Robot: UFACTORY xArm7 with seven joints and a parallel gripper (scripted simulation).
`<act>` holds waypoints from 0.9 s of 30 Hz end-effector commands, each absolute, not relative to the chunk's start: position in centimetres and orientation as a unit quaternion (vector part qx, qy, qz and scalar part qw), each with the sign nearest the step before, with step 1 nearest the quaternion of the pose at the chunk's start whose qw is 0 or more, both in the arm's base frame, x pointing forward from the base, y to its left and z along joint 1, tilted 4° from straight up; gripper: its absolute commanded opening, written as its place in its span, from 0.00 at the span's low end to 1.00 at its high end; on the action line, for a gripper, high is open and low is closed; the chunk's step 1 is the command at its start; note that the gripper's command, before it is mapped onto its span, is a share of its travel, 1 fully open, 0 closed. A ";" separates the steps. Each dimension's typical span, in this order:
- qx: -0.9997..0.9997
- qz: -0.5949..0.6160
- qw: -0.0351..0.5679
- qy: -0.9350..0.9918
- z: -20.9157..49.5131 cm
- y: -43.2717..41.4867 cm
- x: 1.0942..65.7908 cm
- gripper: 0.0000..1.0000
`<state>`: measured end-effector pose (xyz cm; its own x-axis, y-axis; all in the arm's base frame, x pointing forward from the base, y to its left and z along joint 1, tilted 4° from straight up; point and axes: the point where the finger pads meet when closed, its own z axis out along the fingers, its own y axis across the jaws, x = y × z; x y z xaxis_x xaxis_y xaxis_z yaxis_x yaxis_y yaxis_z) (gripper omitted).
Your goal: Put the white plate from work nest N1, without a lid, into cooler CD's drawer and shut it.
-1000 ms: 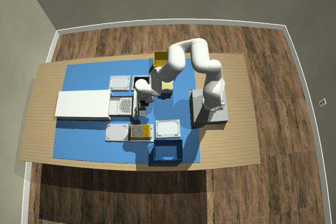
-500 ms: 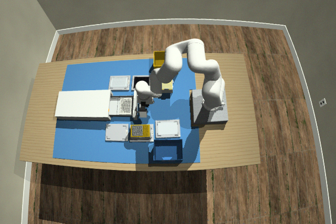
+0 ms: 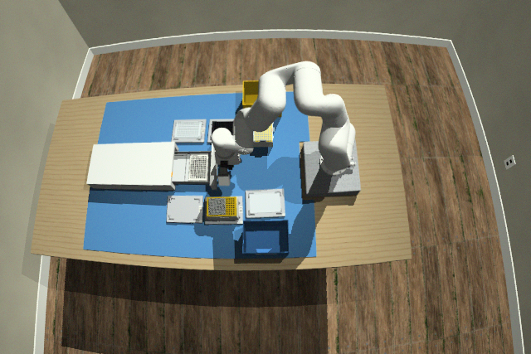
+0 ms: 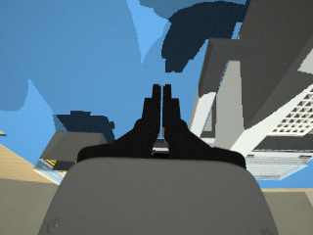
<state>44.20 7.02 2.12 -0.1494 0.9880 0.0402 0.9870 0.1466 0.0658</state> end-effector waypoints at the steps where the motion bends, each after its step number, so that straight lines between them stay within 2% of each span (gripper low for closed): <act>1: 0.652 0.039 0.008 0.757 2.3 7.1 45.0 0.00; 27: 0.652 0.040 0.008 0.757 2.6 7.7 48.6 0.00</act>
